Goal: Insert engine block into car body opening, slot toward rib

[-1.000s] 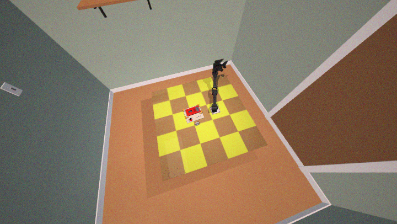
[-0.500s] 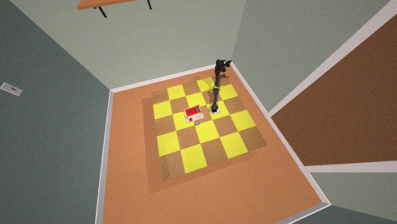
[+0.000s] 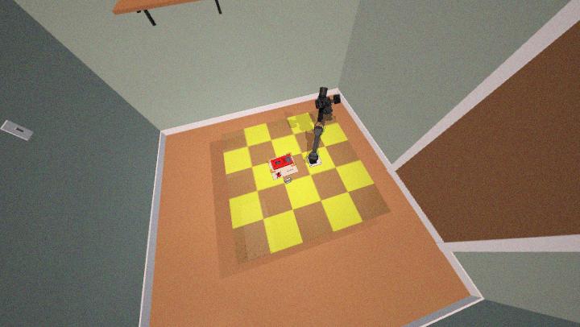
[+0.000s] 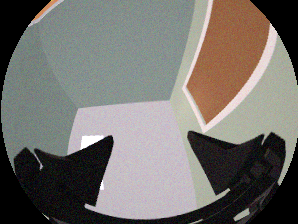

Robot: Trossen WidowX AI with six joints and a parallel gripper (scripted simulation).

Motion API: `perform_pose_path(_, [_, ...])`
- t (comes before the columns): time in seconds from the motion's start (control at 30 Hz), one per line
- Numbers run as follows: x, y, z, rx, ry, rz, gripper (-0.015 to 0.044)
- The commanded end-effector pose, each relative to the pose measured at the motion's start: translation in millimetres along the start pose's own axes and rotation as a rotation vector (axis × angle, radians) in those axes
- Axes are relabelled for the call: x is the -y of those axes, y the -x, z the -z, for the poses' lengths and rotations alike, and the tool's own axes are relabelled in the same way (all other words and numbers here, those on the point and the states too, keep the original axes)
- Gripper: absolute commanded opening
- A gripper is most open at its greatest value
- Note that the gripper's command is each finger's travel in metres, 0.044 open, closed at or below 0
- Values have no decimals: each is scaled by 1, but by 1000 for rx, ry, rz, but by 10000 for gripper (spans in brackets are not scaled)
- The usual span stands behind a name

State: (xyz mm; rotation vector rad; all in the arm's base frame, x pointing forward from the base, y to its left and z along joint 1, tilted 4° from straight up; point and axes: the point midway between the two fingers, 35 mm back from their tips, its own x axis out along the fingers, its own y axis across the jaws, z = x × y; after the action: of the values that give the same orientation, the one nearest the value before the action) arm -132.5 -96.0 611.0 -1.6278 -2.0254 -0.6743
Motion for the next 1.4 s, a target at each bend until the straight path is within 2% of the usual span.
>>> perform_pose_path(0.0, [-33,-32,-26,88,-37,-89,440])
perform_pose_path(0.33, [-118,-90,-99,303,-140,-322,440])
perform_pose_path(0.63, [-197,-112,-173,499,-221,-540,440])
perform_pose_path(1.1, [-303,-94,-282,767,-325,-851,440])
perform_pose_path(1.37, [-353,-57,-342,930,-397,-1031,440])
